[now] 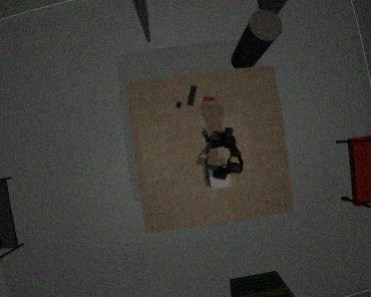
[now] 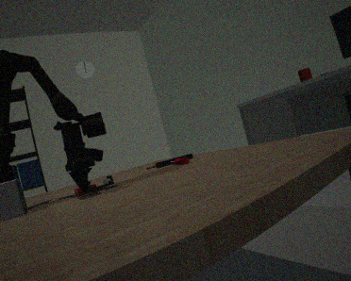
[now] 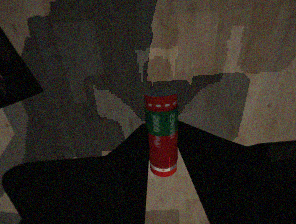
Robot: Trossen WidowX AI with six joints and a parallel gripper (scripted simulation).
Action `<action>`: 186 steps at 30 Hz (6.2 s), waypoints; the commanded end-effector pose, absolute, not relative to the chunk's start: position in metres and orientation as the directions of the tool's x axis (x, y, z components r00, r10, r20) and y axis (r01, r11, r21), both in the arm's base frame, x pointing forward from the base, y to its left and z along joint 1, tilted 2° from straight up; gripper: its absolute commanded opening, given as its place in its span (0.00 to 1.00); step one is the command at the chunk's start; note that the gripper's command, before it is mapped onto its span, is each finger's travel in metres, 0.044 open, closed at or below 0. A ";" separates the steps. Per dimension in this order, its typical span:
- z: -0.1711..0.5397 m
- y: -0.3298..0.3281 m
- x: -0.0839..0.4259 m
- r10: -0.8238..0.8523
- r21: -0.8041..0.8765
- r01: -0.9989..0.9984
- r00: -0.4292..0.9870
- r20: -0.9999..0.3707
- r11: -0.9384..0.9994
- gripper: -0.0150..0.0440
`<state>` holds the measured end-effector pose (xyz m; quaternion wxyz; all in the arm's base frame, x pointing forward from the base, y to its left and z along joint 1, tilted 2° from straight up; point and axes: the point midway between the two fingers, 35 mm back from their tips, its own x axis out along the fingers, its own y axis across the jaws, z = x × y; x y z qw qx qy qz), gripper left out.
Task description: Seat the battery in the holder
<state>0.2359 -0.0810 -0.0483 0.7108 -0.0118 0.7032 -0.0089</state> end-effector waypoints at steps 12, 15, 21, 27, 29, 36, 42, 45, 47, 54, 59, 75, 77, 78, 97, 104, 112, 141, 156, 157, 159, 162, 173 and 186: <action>-0.001 -0.068 0.251 -0.036 -0.037 -0.045 0.031 -0.999 0.998 0.38; 0.004 -0.051 0.265 -0.033 -0.035 -0.092 0.032 -0.999 0.995 0.38; 0.012 -0.013 0.288 -0.026 -0.032 -0.182 0.035 -0.999 0.983 0.38; 0.020 0.029 0.303 -0.019 -0.028 -0.266 0.036 -0.999 0.964 0.38; 0.021 0.038 0.305 -0.017 -0.027 -0.283 0.036 -0.999 0.959 0.38; 0.016 0.039 0.305 -0.027 -0.026 -0.284 0.002 -1.000 0.958 0.38; 0.002 0.037 0.304 -0.051 -0.026 -0.281 -0.083 -0.995 0.959 0.38; -0.005 0.037 0.303 -0.061 -0.023 -0.279 -0.127 -0.990 0.960 0.38; -0.009 0.036 0.302 -0.067 -0.022 -0.278 -0.155 -0.986 0.960 0.38; -0.019 0.034 0.300 -0.075 -0.012 -0.276 -0.219 -0.973 0.961 0.38; -0.021 0.034 0.301 -0.080 -0.011 -0.275 -0.239 -0.968 0.961 0.38; -0.027 0.035 0.306 -0.101 -0.008 -0.271 -0.333 -0.938 0.963 0.38; -0.028 0.035 0.306 -0.104 -0.007 -0.270 -0.344 -0.933 0.963 0.38; -0.028 0.035 0.307 -0.105 -0.007 -0.270 -0.350 -0.931 0.963 0.38; -0.036 0.036 0.310 -0.128 -0.004 -0.265 -0.452 -0.883 0.964 0.38; -0.037 0.037 0.313 -0.124 -0.001 -0.264 -0.453 -0.883 0.965 0.38; -0.038 0.038 0.318 -0.120 0.003 -0.261 -0.453 -0.883 0.965 0.38; -0.038 0.041 0.330 -0.116 0.008 -0.258 -0.462 -0.879 0.966 0.38; -0.038 0.042 0.332 -0.118 0.009 -0.260 -0.467 -0.877 0.966 0.38; -0.038 0.042 0.332 -0.118 0.009 -0.260 -0.467 -0.877 0.966 0.38; -0.038 0.042 0.332 -0.117 0.009 -0.260 -0.467 -0.877 0.966 0.38; -0.038 0.042 0.333 -0.117 0.009 -0.260 -0.466 -0.877 0.966 0.38; -0.038 0.042 0.333 -0.117 0.009 -0.260 -0.465 -0.877 0.966 0.38; -0.040 0.042 0.333 -0.104 0.012 -0.260 -0.425 -0.899 0.966 0.38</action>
